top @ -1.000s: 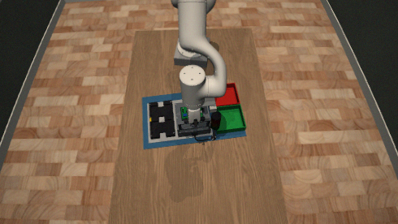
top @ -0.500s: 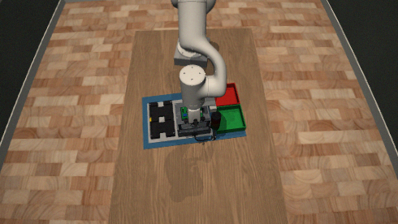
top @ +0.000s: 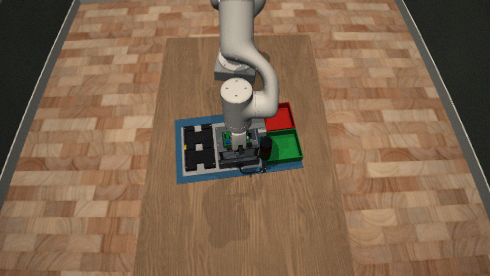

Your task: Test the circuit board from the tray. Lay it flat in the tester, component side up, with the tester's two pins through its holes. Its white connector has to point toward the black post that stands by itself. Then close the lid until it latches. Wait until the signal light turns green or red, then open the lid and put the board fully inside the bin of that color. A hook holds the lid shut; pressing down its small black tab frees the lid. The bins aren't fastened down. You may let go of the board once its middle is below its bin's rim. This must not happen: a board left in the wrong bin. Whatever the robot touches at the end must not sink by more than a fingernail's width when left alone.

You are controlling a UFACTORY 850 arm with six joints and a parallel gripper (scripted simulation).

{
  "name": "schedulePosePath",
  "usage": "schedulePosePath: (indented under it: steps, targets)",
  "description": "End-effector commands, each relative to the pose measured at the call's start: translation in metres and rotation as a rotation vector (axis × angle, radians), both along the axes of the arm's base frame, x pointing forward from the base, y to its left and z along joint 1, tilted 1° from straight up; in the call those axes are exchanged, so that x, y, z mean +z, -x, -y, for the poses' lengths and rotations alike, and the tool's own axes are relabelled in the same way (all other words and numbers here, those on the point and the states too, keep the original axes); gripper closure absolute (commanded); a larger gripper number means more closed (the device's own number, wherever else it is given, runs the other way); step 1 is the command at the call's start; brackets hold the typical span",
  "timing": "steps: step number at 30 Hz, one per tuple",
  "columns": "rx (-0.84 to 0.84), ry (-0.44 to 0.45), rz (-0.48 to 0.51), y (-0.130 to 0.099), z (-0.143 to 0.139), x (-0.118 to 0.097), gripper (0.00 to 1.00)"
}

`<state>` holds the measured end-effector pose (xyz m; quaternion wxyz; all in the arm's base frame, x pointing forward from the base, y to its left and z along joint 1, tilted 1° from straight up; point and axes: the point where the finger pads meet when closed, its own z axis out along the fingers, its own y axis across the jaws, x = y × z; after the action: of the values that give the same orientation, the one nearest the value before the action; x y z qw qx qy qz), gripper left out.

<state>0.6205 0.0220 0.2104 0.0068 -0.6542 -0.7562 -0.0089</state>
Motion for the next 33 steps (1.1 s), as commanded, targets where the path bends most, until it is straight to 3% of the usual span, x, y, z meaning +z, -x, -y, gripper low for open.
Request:
schedulePosePath:
  steps: [1,19,33]
  targets:
    - [0.000,0.000,0.001,0.002,0.000,0.001,1.00]
    - [0.000,0.000,0.001,0.020,0.003,0.004,1.00]
    - [0.000,0.000,0.001,0.049,0.007,0.005,1.00]
